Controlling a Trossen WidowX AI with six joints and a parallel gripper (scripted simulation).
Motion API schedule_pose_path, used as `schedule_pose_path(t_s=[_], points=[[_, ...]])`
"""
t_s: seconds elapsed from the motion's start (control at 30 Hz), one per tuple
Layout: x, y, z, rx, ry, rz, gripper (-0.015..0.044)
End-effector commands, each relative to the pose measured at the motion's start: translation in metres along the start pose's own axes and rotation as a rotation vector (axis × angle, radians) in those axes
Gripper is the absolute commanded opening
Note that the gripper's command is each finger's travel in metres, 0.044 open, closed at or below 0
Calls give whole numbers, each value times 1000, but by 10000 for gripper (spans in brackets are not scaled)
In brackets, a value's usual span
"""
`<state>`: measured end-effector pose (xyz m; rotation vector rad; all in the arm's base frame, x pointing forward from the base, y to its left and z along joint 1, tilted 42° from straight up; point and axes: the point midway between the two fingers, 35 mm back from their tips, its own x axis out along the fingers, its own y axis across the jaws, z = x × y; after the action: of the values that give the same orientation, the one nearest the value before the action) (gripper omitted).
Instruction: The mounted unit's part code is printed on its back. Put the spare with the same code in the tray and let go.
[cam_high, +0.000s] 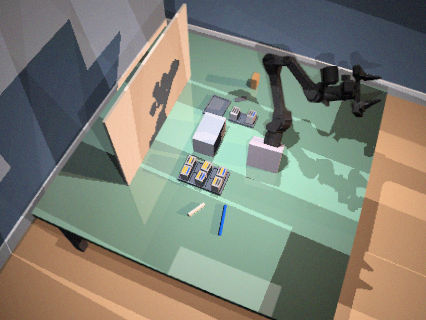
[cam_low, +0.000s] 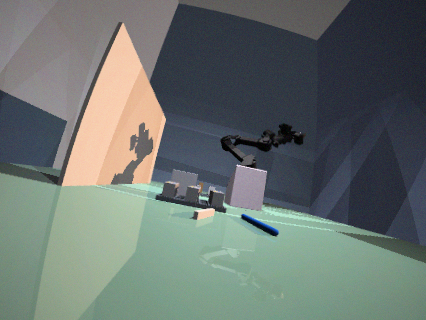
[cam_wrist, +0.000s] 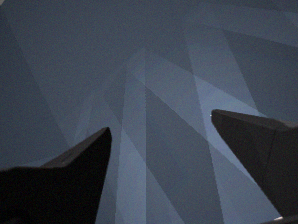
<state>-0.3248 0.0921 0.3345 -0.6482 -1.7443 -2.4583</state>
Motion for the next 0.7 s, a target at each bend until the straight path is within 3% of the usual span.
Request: schedule_pose_path(t_s=[0.0,0.23,0.47,0.67], points=[[0,0,0,0,0,0,426],[2,-6,8,-12,-23,-28,440],[6,-66,99,-118,-254,-321,440],[-25,-105,184,-176,-474,-549,440]])
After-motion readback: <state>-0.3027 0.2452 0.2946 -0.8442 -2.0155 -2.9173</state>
